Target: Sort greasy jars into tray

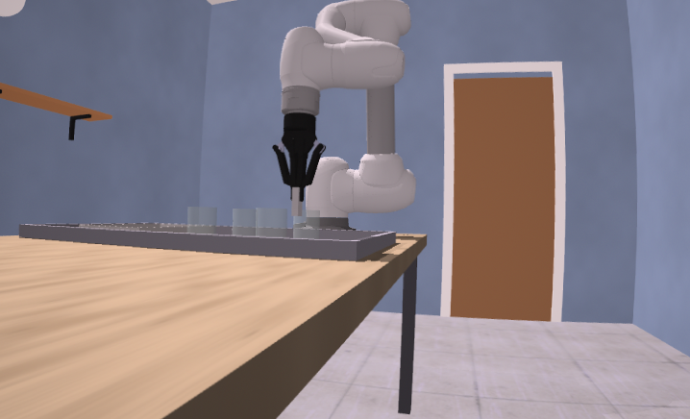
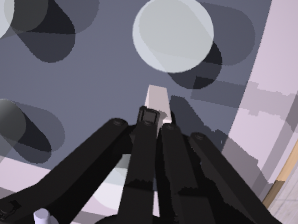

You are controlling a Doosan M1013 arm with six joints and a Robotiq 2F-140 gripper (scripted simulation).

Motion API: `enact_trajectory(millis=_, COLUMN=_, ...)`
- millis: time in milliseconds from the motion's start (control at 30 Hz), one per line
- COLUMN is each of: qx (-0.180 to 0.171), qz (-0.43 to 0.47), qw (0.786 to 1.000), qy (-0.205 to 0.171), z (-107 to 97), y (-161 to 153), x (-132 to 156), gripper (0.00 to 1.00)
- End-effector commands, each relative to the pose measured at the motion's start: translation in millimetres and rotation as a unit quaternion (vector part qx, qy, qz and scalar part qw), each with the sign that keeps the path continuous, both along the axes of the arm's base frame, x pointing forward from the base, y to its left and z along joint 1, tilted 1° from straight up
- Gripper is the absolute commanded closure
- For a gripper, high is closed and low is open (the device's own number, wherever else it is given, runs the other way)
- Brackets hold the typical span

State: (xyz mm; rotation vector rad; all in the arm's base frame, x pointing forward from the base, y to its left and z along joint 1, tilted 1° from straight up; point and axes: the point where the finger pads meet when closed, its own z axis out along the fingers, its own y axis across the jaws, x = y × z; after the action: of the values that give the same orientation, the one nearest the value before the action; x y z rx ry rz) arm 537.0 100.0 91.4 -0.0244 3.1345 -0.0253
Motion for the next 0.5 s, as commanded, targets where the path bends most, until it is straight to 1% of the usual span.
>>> enact_trajectory(millis=0, qx=0.0, qz=-0.004, qw=1.0, qy=0.003, z=-5.0, y=0.9, x=-4.5, gripper=1.0)
enact_trajectory(millis=467, qx=0.0, qz=-0.004, qw=1.0, qy=0.003, z=-5.0, y=0.9, x=-6.1, gripper=1.0)
